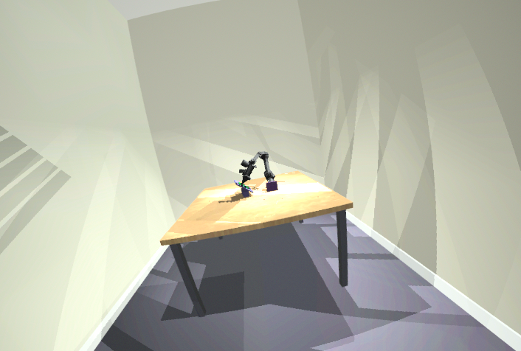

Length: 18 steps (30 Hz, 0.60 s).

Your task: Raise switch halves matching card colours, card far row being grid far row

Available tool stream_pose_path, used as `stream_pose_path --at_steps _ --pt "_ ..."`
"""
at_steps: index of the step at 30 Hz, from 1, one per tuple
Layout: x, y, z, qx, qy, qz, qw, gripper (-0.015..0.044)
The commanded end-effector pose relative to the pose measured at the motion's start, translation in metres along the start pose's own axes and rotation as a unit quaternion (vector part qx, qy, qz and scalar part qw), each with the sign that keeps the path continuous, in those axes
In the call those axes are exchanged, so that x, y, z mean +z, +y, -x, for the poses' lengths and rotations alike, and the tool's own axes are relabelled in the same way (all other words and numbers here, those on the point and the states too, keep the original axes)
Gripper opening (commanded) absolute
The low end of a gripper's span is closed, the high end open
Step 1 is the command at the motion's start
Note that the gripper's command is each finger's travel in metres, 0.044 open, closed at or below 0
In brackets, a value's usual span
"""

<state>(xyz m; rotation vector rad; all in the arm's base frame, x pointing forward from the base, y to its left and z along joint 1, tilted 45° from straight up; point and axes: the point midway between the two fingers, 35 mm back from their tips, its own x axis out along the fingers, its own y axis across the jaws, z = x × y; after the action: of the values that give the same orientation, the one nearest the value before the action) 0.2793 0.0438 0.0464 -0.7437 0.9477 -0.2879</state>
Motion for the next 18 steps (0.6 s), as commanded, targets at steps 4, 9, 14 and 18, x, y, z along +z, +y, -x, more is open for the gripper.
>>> stream_pose_path --at_steps 4,9,14,18 --pt "-0.0006 0.0005 -0.0016 0.002 0.001 0.002 1.0 0.0" --pt "-0.0006 0.0005 -0.0023 0.002 0.001 0.002 1.0 0.0" --pt "-0.0006 0.0005 -0.0029 0.002 0.001 0.002 1.0 0.0" --pt "-0.0007 0.0005 -0.0035 0.002 0.001 0.002 1.0 0.0"
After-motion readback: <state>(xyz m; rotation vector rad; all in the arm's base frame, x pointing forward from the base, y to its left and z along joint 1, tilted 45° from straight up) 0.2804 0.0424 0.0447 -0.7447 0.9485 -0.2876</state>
